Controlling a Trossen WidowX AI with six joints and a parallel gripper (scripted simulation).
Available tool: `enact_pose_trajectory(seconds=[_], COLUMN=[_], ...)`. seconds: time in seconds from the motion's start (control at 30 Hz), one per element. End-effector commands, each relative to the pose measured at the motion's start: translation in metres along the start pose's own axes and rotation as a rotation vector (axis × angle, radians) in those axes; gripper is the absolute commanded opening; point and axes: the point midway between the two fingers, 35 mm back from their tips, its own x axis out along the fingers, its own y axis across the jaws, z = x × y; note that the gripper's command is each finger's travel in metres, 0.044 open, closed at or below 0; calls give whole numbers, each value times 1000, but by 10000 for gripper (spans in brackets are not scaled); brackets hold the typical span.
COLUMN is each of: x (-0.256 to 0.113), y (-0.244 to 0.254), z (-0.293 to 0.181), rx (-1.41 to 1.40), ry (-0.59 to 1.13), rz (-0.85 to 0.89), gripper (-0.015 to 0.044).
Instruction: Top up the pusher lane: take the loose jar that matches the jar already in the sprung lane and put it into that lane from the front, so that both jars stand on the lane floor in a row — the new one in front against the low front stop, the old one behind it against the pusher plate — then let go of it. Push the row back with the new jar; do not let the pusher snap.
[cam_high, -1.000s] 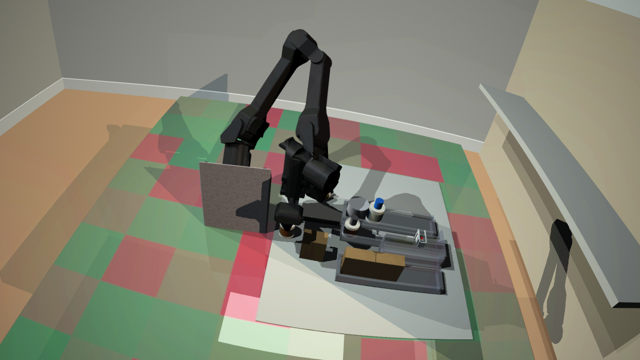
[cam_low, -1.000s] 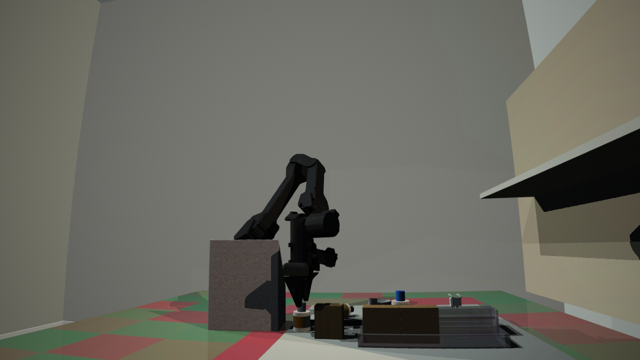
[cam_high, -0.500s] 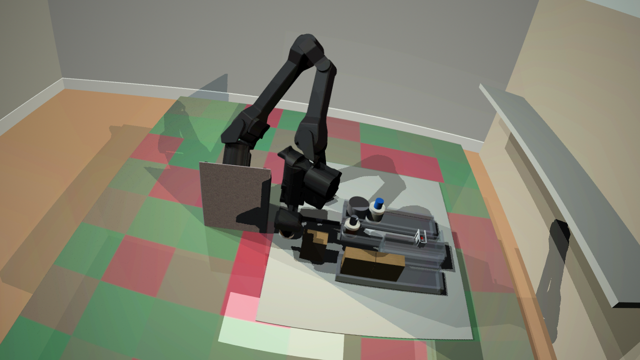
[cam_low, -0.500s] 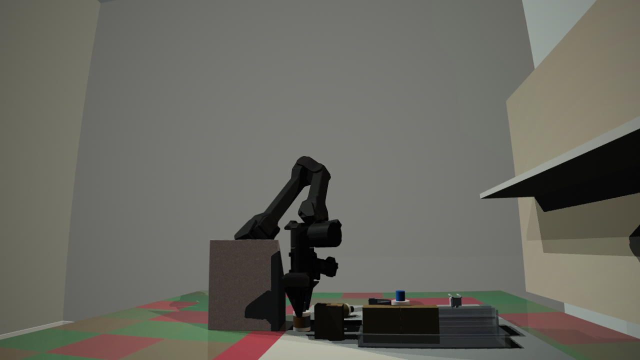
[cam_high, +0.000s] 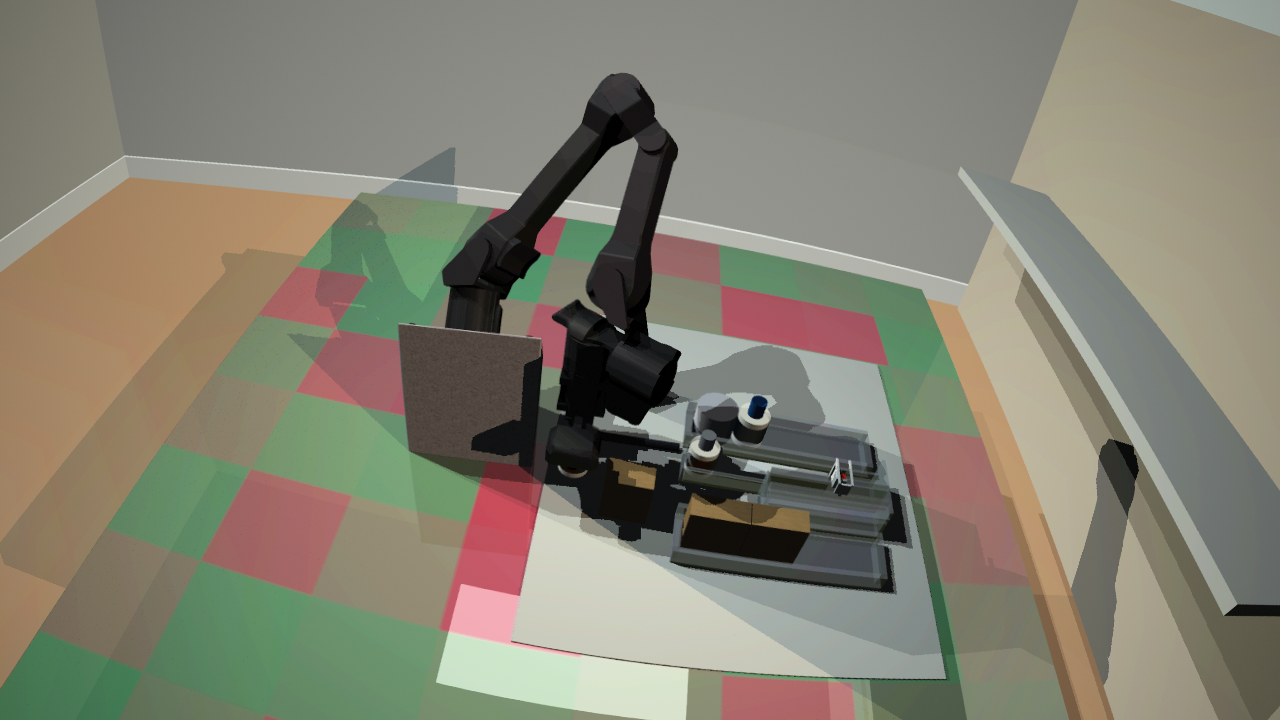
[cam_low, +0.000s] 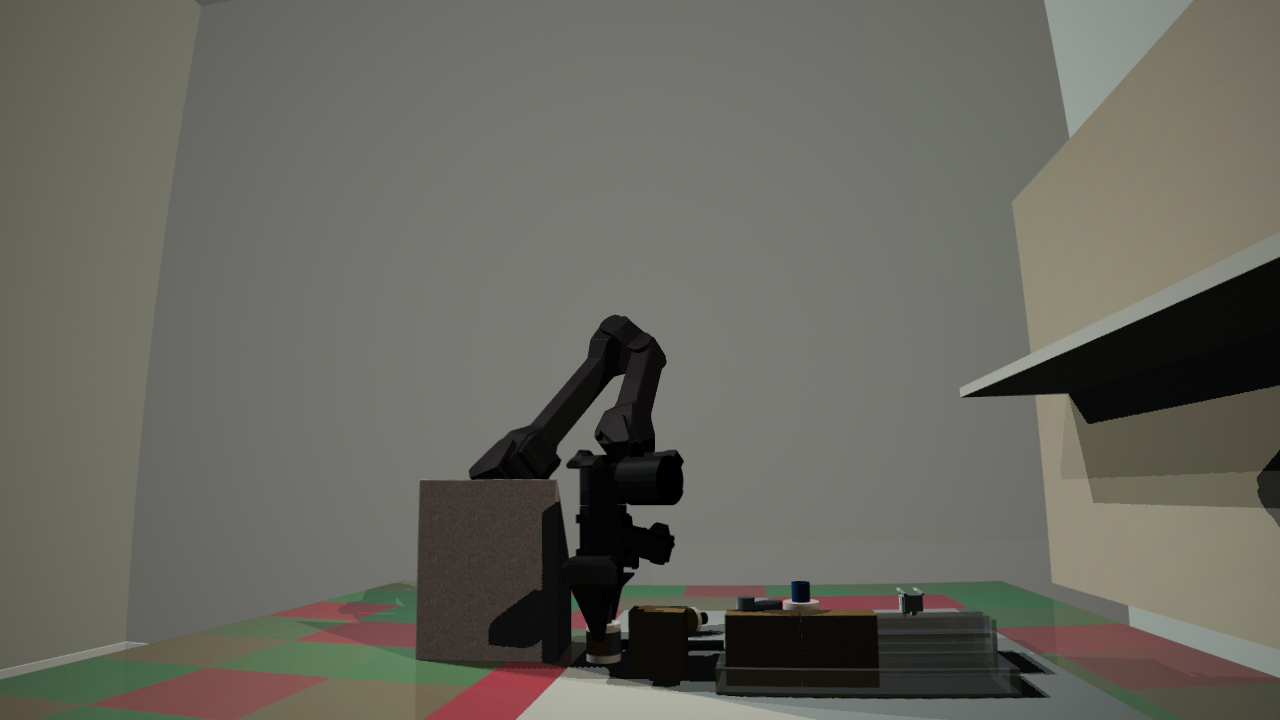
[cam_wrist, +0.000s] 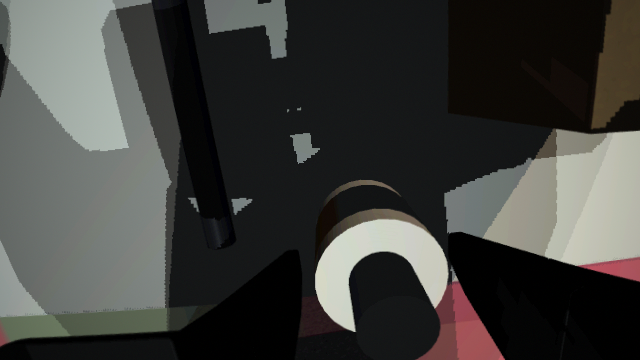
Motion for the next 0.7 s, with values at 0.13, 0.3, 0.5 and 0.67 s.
enact_pose_trajectory(seconds=[0.13,0.3,0.5,0.67], x=[1,-6,-36,-64], y=[0,-1,-4,-3], z=[-1,2,7,8], rx=[5,5,7,8], ry=[1,-1,-3,-2], rz=[4,0,-9,-11], gripper=[144,32,0,0])
